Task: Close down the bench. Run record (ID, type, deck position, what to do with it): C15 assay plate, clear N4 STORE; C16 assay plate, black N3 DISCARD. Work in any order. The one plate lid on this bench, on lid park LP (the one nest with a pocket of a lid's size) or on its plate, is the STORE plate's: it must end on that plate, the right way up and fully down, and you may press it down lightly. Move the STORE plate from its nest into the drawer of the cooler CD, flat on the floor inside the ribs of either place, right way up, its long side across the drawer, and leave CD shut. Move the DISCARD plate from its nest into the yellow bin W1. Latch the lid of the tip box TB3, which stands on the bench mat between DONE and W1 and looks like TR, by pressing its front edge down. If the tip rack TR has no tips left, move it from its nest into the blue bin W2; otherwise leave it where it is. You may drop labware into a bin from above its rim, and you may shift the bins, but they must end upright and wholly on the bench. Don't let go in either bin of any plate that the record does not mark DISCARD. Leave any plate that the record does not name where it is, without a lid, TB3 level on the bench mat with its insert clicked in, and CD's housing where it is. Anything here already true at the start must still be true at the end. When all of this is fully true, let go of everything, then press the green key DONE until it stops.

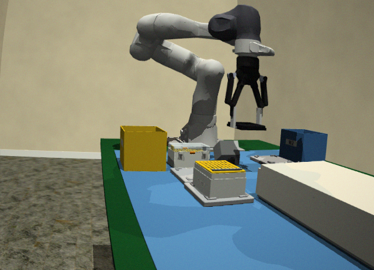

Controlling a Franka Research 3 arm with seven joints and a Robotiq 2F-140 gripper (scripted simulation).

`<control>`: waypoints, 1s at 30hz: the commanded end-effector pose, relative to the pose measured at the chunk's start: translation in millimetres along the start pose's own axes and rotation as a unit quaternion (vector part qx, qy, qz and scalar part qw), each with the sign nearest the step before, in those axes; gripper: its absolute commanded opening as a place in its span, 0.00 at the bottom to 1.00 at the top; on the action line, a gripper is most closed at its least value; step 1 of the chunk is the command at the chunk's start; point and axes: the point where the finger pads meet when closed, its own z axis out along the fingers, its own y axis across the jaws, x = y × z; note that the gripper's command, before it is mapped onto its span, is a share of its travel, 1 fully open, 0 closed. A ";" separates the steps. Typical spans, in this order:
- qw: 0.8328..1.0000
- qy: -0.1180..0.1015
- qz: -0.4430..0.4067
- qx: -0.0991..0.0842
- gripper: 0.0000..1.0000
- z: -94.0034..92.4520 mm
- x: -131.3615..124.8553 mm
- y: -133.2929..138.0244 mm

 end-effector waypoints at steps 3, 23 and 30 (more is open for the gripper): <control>1.000 0.000 -0.016 -0.003 0.00 -0.3 -4.6 15.4; 1.000 0.000 -0.016 -0.003 0.00 -0.6 -18.6 61.3; 1.000 0.000 -0.016 -0.003 0.00 -0.6 -22.5 74.1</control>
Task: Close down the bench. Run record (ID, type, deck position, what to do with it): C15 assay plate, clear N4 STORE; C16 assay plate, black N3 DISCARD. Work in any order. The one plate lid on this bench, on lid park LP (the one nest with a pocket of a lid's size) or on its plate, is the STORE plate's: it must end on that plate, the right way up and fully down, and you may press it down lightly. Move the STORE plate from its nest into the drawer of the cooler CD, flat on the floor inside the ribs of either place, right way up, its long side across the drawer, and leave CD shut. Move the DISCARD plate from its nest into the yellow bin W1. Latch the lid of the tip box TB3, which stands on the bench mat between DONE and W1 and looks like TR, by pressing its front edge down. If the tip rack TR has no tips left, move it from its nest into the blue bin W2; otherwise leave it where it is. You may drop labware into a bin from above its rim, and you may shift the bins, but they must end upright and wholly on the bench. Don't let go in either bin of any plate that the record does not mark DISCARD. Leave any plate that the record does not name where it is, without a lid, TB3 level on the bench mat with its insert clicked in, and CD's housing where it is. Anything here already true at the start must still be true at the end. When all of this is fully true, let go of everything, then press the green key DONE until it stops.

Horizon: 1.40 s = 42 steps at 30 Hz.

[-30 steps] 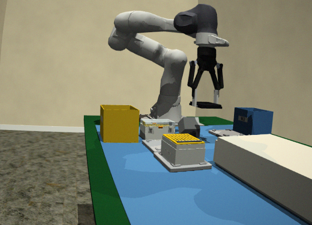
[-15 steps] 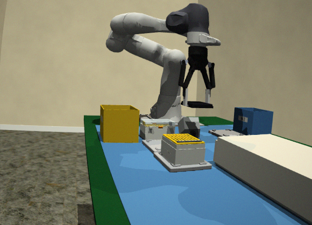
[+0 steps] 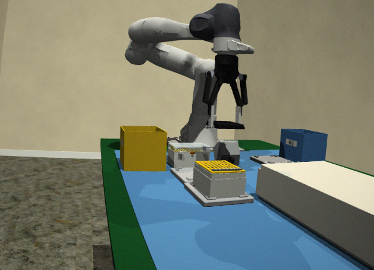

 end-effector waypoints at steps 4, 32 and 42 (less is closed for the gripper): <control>1.000 0.000 -0.016 -0.003 0.00 -0.3 -5.5 17.9; 1.000 0.000 -0.016 -0.003 0.00 -0.7 -24.0 79.2; 1.000 0.000 -0.016 -0.003 0.00 -0.9 -31.7 104.7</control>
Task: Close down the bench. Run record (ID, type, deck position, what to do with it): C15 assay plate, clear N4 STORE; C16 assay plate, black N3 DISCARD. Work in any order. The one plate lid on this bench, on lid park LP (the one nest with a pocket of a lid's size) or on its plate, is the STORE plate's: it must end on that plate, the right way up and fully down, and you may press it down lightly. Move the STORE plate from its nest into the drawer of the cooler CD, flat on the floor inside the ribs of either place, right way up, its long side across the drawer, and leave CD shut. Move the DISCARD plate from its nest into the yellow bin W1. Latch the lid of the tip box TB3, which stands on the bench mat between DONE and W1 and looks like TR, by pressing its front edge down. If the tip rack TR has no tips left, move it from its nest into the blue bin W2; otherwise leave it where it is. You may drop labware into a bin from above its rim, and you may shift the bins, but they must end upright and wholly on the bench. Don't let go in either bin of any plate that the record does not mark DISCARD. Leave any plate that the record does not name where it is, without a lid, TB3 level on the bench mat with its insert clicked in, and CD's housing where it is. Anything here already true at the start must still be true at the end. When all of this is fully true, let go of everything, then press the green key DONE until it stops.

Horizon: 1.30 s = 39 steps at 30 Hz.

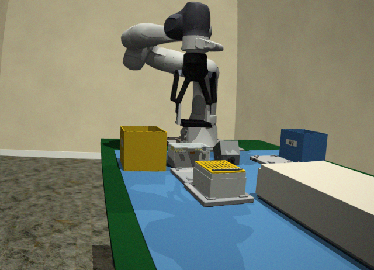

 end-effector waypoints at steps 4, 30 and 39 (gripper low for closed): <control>1.000 -0.001 -0.018 -0.003 0.00 -0.3 -3.9 14.3; 1.000 -0.001 -0.018 -0.003 0.00 -0.7 -22.2 75.6; 1.000 -0.001 -0.018 -0.003 0.00 -0.8 -27.6 93.5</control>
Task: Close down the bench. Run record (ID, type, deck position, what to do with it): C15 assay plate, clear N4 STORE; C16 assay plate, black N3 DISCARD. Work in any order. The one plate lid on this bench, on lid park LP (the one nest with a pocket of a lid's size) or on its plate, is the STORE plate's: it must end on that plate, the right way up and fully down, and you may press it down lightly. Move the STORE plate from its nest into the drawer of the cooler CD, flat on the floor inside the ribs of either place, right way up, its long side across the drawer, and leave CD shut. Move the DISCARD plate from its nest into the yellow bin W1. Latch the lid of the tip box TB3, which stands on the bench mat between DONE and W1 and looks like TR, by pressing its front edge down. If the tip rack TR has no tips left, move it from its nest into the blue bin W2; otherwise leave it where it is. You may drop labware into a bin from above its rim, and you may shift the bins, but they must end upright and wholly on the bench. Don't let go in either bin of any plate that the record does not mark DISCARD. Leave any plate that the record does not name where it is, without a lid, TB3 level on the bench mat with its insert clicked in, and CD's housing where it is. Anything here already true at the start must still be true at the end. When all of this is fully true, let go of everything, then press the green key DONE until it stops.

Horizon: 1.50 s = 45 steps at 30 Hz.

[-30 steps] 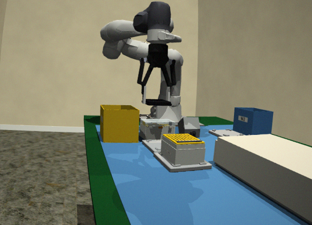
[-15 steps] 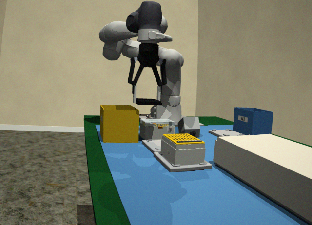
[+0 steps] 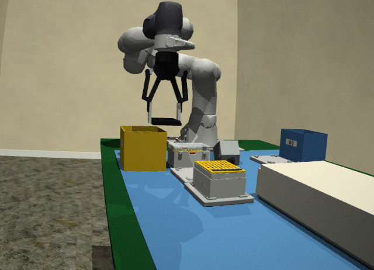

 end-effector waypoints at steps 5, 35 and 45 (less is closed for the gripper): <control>1.000 -0.002 -0.017 -0.002 0.00 0.8 -6.3 18.8; 1.000 -0.002 -0.017 -0.002 0.00 0.5 -21.0 67.8; 1.000 -0.002 -0.017 -0.002 0.00 0.5 -21.0 67.8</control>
